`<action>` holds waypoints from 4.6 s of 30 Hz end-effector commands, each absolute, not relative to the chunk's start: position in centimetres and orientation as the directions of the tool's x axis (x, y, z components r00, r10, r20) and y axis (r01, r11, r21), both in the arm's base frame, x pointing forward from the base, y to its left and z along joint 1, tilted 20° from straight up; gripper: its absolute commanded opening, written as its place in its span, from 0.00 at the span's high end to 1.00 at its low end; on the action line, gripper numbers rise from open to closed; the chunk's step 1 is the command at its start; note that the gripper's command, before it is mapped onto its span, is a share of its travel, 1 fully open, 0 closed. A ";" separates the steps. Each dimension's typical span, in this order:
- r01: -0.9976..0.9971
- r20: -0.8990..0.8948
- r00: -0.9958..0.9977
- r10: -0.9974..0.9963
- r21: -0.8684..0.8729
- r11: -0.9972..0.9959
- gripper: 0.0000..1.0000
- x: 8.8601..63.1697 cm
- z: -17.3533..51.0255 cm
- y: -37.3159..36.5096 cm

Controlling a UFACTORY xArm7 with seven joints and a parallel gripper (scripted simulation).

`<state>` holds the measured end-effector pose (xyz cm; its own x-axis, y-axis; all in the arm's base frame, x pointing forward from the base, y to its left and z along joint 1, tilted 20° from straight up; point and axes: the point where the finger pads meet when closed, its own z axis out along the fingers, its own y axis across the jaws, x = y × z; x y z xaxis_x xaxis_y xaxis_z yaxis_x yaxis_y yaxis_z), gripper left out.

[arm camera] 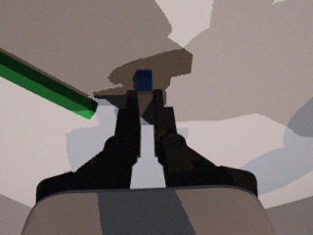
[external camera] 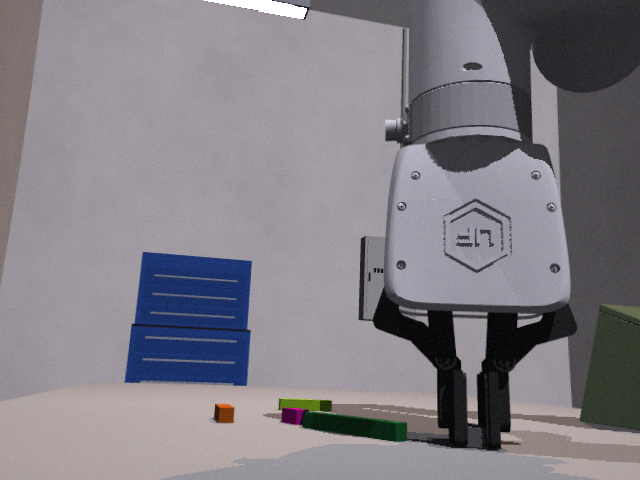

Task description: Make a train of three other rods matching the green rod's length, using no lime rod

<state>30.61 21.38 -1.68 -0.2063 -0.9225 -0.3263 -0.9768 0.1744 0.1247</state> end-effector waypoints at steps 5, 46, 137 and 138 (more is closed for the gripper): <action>-0.977 -0.327 -0.207 -0.922 0.122 0.176 0.96 30.7 -1.6 21.4; -0.977 -0.327 -0.207 -0.922 0.122 0.176 0.76 30.7 -1.6 21.4; -0.473 -0.124 -0.879 -0.461 0.356 0.806 0.00 35.8 5.6 16.9; -0.393 -0.092 -0.917 -0.388 0.366 0.843 0.00 36.3 5.4 16.7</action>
